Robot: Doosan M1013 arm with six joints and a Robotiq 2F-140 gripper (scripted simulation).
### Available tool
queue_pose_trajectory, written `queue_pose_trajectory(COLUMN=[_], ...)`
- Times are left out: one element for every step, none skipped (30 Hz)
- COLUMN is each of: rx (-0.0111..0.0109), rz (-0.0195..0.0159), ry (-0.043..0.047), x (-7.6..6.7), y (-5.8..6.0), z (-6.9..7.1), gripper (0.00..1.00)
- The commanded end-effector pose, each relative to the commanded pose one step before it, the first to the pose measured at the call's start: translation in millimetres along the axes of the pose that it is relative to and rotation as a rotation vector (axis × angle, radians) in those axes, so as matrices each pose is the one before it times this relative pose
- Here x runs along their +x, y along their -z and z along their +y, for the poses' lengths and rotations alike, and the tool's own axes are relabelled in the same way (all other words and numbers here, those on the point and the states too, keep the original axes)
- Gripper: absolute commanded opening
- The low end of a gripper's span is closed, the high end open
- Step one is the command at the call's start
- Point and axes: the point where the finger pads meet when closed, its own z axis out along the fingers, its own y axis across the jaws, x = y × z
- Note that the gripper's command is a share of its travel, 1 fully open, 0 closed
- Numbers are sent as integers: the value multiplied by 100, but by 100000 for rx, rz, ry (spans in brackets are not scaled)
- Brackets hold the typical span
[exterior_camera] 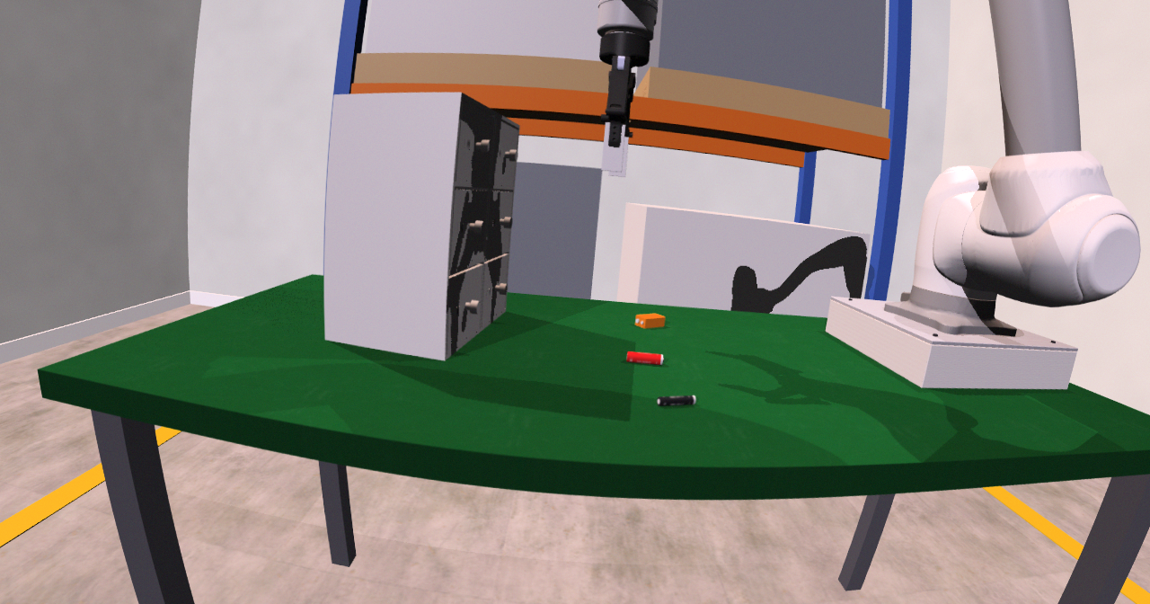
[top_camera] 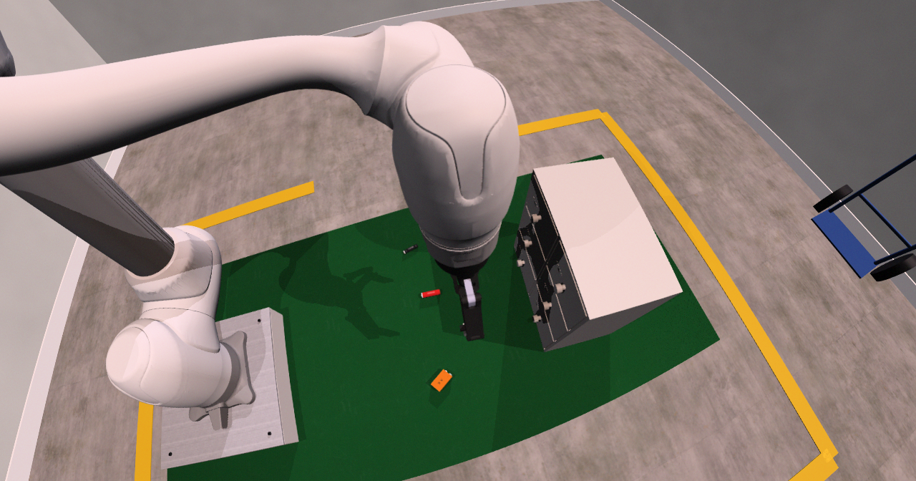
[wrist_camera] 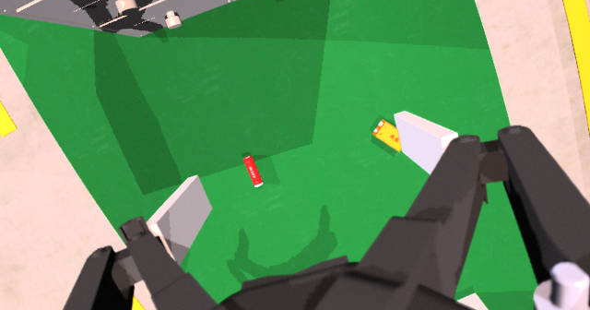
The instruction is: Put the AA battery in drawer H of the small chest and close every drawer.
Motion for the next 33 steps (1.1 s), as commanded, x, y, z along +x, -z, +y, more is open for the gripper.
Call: queue_pose_trajectory(rx=[18, 0, 0, 0, 2, 2, 0, 0, 1, 0, 1, 0, 0, 0, 0, -1, -1, -2, -2, 0, 0, -2, -3, -3, -2, -1, 0, 3, 6, 4, -11, -5, 2], rz=[16, 0, 0, 0, 1, 1, 0, 0, 1, 0, 1, 0, 2, 11, 29, 55, 89, 130, 178, 0, 0, 233, 294, 361, 433, 510, 591, 677, 766, 856, 942, 1039, 1138], ry=[-71, 0, 0, 0, 1, 1, 0, 0, 1, 0, 0, 0, 0, 0, 0, -1, -1, -1, -1, 0, 0, -2, -2, -2, -2, -1, 0, 2, 4, 3, -7, -4, 1], x=[359, 0, 0, 0, -12, -142, 0, 0, -178, 0, -110, -21, 0, 1, 2, 4, 7, 10, 13, 0, 0, 17, 22, 27, 32, 37, 42, 48, 54, 60, 67, 72, 77], y=[17, 0, 0, 0, -6, -9, 0, 0, -9, 0, -5, -1, 0, -1, -2, -4, -7, -10, -14, 0, 0, -18, -22, -27, -32, -38, -43, -48, -53, -61, -76, -81, -86], z=[-5422, 0, 0, 0, -3064, -2791, 0, 0, -2003, 0, -976, -174, 0, 0, 0, 0, 0, 0, 0, 0, 0, 1, 1, 1, 0, 0, 0, -1, -1, -1, 3, 1, 0], gripper=[100, 100, 100, 100, 100, 100, 100, 100, 100, 100, 100, 100, 100, 100, 100, 100, 100, 100, 100, 100, 100, 100, 100, 100, 100, 100, 100, 100, 100, 100, 100, 100, 100])
